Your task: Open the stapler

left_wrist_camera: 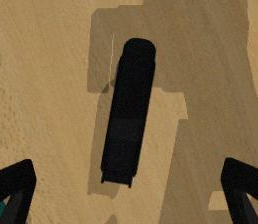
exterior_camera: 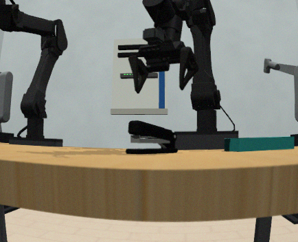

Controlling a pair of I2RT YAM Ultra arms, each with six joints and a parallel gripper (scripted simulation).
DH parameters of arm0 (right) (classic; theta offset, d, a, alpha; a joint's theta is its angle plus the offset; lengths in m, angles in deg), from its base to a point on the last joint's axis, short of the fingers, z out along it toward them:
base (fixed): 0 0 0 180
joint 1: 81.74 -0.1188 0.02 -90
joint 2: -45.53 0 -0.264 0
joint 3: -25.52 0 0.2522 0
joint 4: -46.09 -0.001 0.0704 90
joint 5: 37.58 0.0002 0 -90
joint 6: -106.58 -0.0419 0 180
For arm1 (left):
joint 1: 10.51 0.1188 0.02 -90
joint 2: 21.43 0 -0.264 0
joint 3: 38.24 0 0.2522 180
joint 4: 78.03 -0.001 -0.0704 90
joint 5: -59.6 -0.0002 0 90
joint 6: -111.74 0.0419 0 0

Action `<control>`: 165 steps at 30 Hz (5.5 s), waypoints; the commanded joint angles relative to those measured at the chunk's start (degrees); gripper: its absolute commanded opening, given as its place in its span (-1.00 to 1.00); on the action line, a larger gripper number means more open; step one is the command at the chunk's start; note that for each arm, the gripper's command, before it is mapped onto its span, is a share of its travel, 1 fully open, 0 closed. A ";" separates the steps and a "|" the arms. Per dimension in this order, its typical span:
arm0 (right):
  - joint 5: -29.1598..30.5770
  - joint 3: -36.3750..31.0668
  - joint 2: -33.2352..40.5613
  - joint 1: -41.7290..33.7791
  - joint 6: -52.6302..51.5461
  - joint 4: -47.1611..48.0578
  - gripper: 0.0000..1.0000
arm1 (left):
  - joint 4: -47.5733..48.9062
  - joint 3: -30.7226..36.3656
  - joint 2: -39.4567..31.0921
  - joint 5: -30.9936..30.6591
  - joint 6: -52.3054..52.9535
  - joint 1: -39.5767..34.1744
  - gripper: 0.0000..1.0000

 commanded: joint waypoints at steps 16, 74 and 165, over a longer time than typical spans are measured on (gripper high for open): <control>46.59 -2.01 11.04 -15.50 -11.83 12.41 1.00 | -0.28 0.03 -1.27 0.23 0.51 0.16 1.00; 51.56 -0.27 9.31 -19.39 -11.14 12.25 1.00 | -26.14 -31.90 29.00 -1.43 10.44 0.99 0.00; 51.56 -0.27 9.31 -19.39 -11.14 12.25 1.00 | -18.85 -14.81 18.26 -1.51 -4.83 -9.83 -0.56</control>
